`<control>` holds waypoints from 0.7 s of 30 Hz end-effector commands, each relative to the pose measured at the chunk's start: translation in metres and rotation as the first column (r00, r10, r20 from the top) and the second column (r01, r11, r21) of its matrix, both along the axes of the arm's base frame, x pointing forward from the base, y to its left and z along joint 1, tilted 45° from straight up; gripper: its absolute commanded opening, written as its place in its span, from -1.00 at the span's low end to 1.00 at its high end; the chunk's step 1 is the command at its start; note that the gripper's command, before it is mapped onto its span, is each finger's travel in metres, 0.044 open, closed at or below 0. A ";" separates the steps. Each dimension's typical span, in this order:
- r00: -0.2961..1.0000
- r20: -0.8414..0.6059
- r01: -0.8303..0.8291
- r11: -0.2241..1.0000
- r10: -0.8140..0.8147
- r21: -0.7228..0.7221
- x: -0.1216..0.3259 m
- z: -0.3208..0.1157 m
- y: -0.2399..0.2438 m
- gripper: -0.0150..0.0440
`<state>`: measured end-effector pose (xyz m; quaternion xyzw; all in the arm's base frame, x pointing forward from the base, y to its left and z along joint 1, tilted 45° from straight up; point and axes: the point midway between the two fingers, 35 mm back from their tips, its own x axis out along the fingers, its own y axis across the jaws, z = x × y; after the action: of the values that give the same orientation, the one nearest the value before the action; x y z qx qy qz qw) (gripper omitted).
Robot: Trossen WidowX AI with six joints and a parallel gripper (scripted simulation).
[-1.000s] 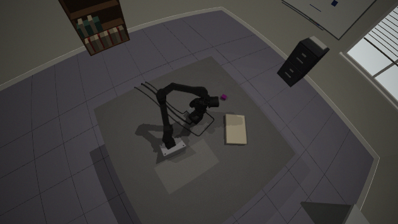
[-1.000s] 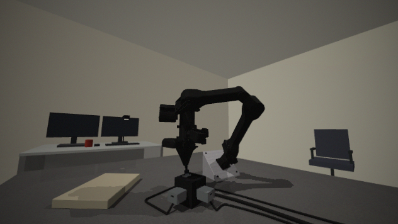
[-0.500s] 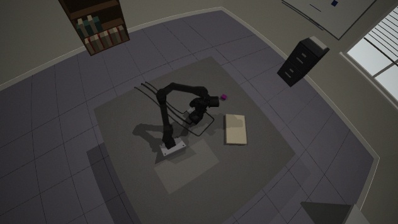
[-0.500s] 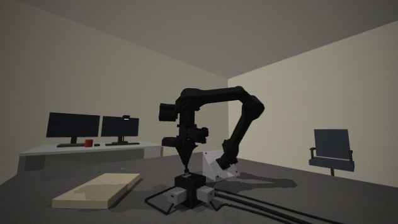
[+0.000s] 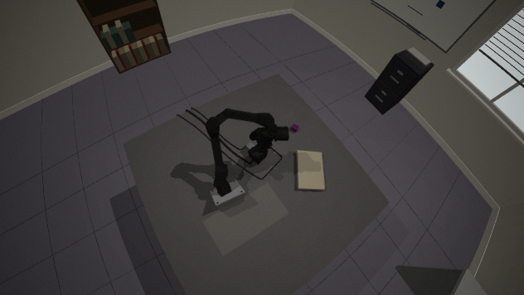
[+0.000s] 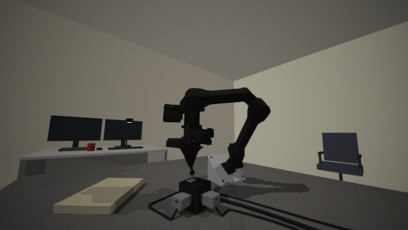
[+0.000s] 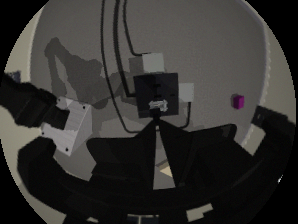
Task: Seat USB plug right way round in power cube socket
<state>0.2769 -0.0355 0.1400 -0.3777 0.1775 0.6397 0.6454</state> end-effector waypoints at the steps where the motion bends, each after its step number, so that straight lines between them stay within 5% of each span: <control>1: 1.000 0.003 -0.004 1.000 0.004 -0.007 0.000 0.003 -0.003 -0.49; 21: 1.000 0.003 -0.004 1.000 0.004 -0.007 -0.001 0.012 -0.012 -0.49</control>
<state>0.2754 -0.0452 0.1499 -0.3779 0.1777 0.6396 0.6454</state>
